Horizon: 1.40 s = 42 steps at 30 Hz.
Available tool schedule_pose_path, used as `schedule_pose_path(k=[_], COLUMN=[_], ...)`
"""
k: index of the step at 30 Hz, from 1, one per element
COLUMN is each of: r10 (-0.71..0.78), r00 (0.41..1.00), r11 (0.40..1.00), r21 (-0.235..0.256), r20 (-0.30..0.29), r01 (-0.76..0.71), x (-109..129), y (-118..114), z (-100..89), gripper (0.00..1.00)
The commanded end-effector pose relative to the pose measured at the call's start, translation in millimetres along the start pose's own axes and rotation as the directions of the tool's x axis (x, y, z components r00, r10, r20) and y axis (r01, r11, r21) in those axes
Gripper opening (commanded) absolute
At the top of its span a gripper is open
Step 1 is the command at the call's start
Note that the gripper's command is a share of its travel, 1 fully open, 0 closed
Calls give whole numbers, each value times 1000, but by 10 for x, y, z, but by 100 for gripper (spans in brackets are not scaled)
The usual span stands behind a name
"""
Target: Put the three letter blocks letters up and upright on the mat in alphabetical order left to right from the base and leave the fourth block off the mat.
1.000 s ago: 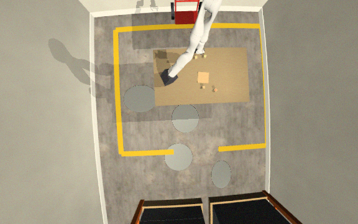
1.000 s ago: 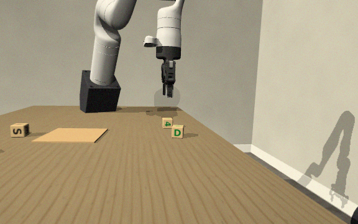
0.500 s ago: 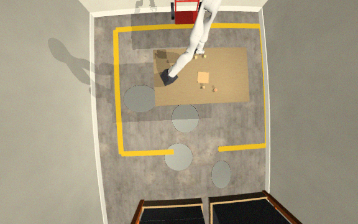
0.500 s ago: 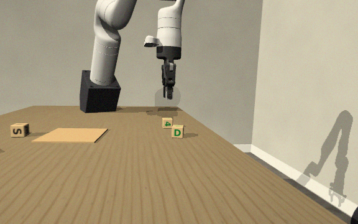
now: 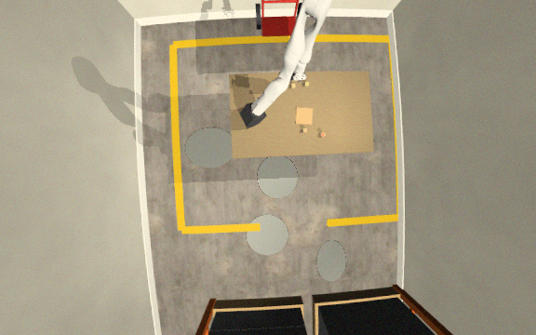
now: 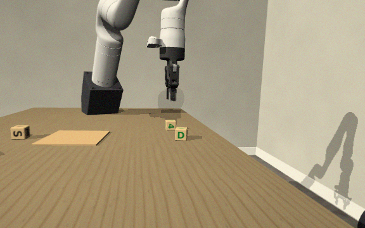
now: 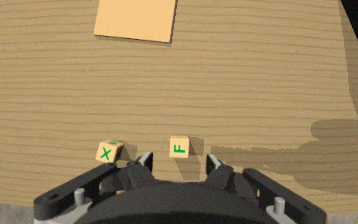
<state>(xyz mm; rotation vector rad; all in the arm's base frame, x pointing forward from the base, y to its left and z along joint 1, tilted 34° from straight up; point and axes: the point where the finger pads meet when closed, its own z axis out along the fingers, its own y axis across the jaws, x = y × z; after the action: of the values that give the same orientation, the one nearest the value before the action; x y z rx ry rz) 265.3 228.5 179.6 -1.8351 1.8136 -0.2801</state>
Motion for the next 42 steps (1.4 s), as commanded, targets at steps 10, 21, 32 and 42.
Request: schedule_pose_path(k=[10,21,32,42], r10=[0,0,0,0], r00=[1000,1000,1000,1000], r11=[1000,1000,1000,1000], r21=[0,0,0,0], r20=[0,0,0,0], r01=[0,0,0,0], x=[-1,0,-1,-1], y=[0,0,0,-1], z=[2,23,85,145], gripper=[67,67,67,67])
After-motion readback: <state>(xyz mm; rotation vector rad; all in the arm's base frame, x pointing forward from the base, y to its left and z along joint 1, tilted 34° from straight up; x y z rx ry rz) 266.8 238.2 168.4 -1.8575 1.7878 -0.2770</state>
